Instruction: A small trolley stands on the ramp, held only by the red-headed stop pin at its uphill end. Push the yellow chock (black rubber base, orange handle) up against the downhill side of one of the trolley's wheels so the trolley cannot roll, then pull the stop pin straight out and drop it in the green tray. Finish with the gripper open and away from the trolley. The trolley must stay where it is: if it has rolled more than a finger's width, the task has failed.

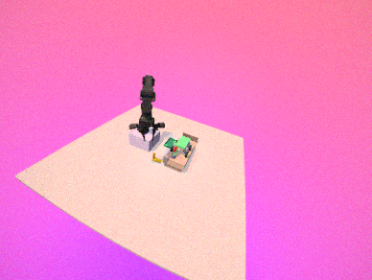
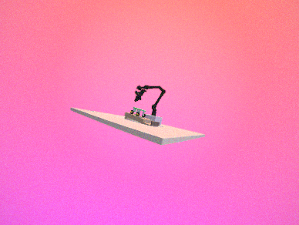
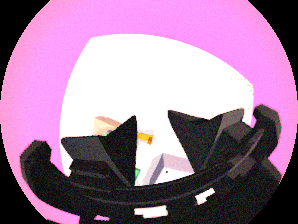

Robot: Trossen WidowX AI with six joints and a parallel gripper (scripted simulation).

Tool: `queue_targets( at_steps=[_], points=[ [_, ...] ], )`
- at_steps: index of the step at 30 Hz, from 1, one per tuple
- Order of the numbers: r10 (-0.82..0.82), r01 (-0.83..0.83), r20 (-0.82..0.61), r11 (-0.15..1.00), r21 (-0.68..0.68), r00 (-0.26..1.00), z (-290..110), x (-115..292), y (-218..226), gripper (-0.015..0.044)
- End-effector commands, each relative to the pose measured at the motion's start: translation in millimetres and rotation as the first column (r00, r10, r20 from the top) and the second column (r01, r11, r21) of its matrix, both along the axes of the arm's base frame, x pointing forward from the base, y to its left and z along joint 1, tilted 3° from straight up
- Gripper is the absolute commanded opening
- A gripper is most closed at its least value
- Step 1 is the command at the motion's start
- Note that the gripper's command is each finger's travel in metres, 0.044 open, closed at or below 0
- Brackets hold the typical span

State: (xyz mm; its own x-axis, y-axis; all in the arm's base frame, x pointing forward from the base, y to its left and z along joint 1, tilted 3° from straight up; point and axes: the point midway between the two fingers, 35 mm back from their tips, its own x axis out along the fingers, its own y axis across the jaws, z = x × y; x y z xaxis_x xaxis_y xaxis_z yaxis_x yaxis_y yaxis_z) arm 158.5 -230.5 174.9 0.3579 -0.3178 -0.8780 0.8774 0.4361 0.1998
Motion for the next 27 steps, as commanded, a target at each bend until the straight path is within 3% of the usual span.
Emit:
queue_targets(
  at_steps=[1, 11, 27],
  points=[
    [-0.071, 0.081, -0.067, 0.983, 0.163, 0.995, -44.9, 9.0, 27.5, 0.0190],
    [-0.190, 0.293, -0.300, 0.890, 0.350, 0.935, -118.4, 7.3, 92.8, 0.0190],
    [-0.191, 0.297, -0.304, 0.888, 0.351, 0.933, -145.2, 11.4, 92.4, 0.0190]
  ],
)
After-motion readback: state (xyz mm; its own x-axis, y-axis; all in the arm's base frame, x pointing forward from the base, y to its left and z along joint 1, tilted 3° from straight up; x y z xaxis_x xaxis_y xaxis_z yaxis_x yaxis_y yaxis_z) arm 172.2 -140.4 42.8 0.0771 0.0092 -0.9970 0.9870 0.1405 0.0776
